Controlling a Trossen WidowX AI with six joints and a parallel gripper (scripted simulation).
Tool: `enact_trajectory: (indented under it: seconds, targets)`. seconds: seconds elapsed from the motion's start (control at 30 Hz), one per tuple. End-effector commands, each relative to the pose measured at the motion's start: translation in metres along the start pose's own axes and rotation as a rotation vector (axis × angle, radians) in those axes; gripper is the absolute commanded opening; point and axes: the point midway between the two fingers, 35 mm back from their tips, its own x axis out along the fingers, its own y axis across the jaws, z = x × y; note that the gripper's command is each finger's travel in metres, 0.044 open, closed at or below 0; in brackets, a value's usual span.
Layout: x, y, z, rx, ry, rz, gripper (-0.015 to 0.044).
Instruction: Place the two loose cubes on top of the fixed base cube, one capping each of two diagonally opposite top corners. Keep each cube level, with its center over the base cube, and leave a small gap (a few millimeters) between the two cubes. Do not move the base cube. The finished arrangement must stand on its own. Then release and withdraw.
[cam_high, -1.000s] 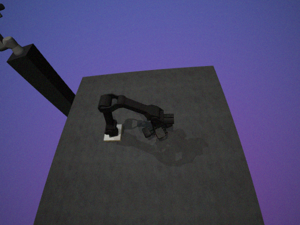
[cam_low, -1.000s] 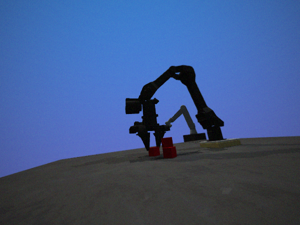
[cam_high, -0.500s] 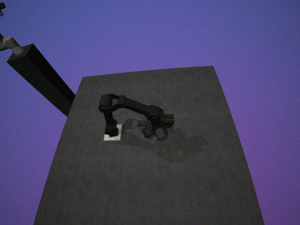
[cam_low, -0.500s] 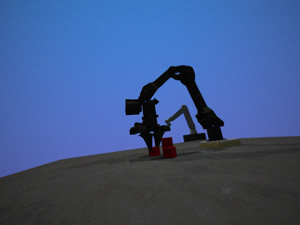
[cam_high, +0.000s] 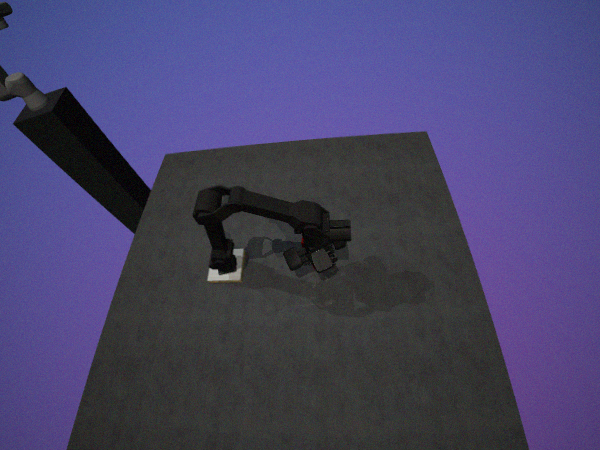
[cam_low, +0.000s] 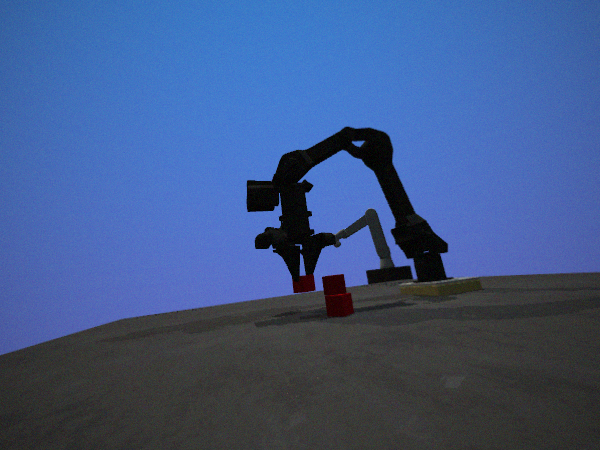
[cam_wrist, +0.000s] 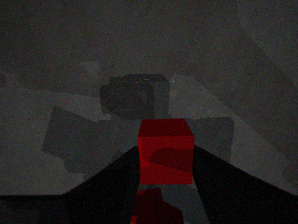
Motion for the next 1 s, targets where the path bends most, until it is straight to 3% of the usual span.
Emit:
enact_trajectory:
  seconds: [0.0, 0.63, 0.97]
  targets:
    - [-0.018, 0.000, 0.000, 0.006, -0.003, 0.007, 0.0105]
    - [-0.064, -0.004, -0.003, -0.001, -0.003, 0.007, 0.0105]
    - [-0.063, 0.003, -0.019, -0.381, -0.002, 0.007, 0.0105]
